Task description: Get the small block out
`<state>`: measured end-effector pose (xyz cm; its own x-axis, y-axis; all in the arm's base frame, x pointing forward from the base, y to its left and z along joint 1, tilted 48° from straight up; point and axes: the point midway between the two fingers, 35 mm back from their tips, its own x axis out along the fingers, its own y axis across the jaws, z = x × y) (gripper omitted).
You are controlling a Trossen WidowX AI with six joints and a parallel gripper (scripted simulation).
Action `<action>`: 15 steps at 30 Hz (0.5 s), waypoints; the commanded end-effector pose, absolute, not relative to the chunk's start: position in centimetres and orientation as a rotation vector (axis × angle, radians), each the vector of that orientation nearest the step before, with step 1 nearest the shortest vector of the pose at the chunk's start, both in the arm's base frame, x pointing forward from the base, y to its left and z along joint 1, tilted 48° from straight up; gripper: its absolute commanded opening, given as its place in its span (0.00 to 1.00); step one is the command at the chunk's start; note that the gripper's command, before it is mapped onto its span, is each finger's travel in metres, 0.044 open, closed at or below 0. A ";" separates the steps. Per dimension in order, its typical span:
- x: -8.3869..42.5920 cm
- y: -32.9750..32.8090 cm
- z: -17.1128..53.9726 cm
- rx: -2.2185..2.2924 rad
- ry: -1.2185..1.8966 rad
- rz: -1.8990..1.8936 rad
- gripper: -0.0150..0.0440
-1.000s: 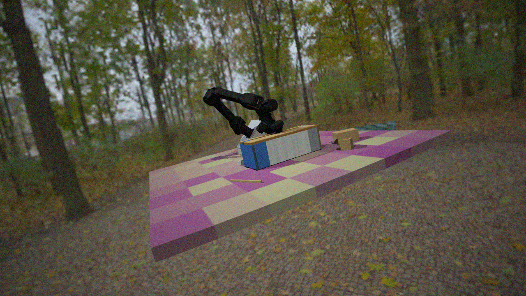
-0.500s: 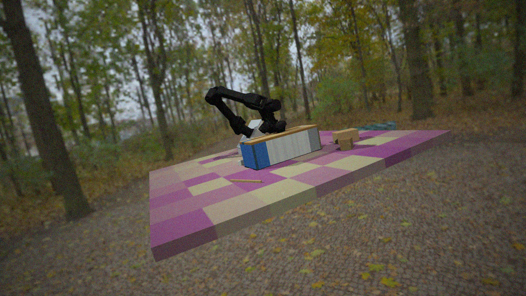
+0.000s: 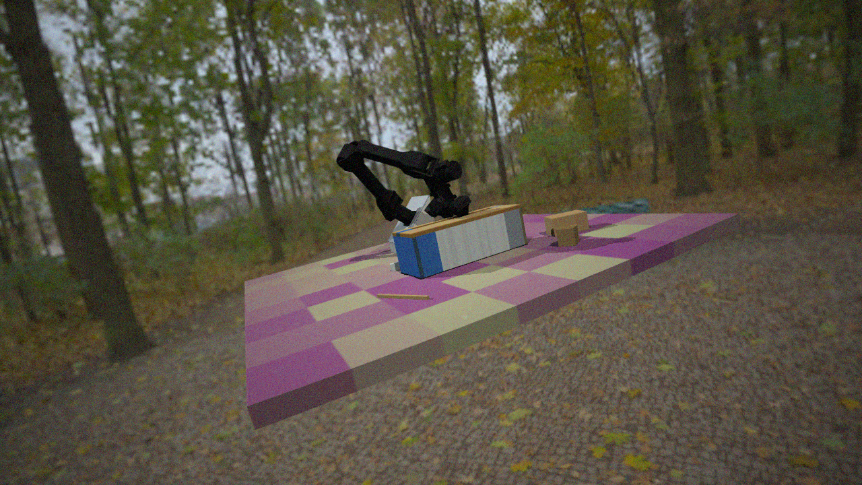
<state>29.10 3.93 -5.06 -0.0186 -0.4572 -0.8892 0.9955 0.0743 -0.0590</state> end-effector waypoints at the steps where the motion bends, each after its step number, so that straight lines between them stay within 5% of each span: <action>1: 29.0 4.2 -5.6 0.775 0.923 -1.370 0.93; 15: 28.8 5.1 -6.6 0.776 0.924 -1.369 0.93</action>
